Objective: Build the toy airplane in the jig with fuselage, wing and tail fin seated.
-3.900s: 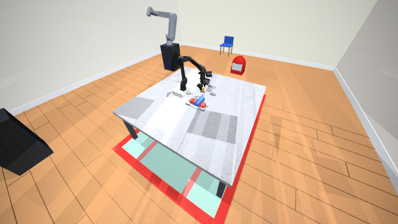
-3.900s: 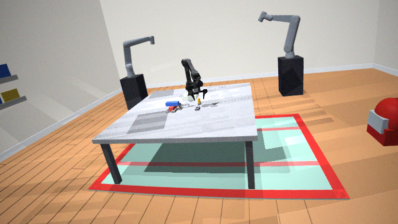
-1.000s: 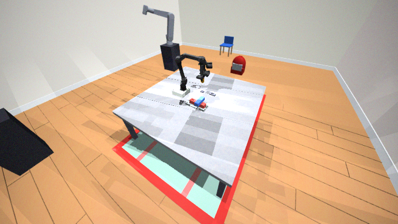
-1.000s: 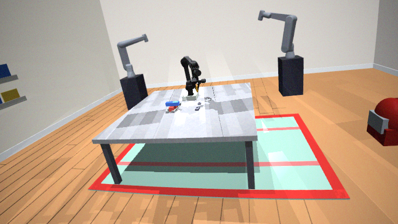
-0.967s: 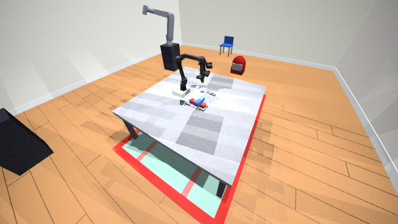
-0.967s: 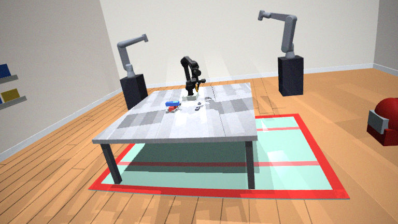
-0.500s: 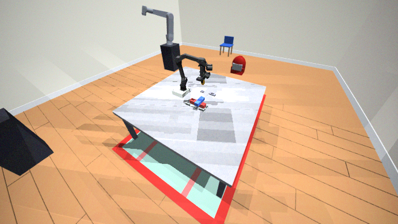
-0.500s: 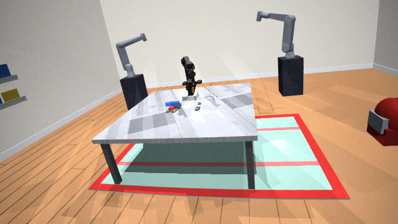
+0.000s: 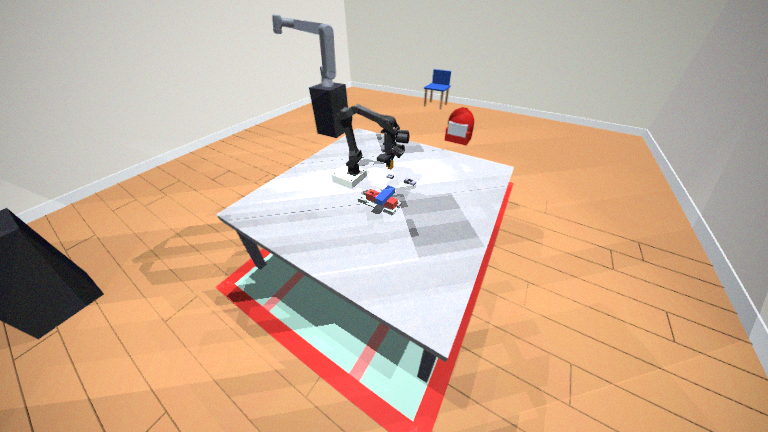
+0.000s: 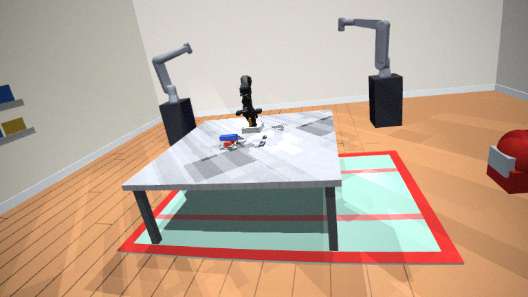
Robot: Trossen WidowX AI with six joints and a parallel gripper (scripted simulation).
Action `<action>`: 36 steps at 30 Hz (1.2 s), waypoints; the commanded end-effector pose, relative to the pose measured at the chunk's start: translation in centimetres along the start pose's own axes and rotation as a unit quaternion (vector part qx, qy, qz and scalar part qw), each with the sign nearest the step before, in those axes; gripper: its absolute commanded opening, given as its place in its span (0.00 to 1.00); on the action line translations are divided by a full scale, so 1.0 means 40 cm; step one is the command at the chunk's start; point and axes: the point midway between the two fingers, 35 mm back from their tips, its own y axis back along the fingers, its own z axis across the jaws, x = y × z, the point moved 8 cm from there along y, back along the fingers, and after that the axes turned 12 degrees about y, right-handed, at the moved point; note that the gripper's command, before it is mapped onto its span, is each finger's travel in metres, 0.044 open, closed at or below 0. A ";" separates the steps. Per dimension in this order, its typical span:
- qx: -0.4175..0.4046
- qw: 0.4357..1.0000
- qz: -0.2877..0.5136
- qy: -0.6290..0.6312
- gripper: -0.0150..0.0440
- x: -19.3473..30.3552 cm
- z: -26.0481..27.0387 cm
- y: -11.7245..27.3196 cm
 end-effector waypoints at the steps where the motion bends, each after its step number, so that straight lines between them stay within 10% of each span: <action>1: -0.002 1.000 0.004 0.001 0.25 0.001 -0.036 -0.014; 36: 0.003 1.000 0.006 -0.010 0.25 0.078 -0.304 -0.070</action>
